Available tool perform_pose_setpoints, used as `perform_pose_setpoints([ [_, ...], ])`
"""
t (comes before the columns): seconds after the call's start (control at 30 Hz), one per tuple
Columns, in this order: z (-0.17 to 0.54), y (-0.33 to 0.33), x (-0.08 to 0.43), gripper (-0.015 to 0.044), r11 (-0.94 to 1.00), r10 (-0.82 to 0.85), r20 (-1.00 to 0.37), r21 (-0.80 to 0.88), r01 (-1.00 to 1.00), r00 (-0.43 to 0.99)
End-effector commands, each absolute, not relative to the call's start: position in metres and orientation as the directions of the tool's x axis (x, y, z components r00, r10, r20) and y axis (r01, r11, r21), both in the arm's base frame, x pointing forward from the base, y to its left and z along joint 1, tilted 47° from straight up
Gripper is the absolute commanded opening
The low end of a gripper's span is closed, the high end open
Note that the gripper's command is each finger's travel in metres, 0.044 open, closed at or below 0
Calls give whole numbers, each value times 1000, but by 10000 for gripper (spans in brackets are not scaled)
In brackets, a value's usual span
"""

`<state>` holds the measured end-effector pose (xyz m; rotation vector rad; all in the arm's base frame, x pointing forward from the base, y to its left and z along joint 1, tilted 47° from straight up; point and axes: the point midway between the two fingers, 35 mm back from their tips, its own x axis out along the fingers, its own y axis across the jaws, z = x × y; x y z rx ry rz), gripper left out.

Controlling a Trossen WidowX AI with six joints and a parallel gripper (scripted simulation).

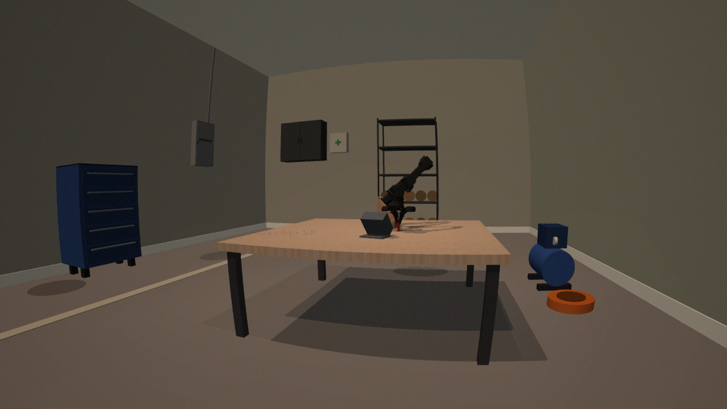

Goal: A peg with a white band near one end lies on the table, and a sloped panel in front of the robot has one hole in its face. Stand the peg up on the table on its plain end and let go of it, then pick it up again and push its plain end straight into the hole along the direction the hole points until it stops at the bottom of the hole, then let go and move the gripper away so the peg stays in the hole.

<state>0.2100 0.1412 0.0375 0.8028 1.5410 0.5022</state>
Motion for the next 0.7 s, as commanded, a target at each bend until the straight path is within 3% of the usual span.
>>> perform_pose_setpoints([
  [0.0,38,141,210,0,662,737,-676,724,194,8],
  [0.67,68,100,214,0,672,727,-687,714,198,8],
])
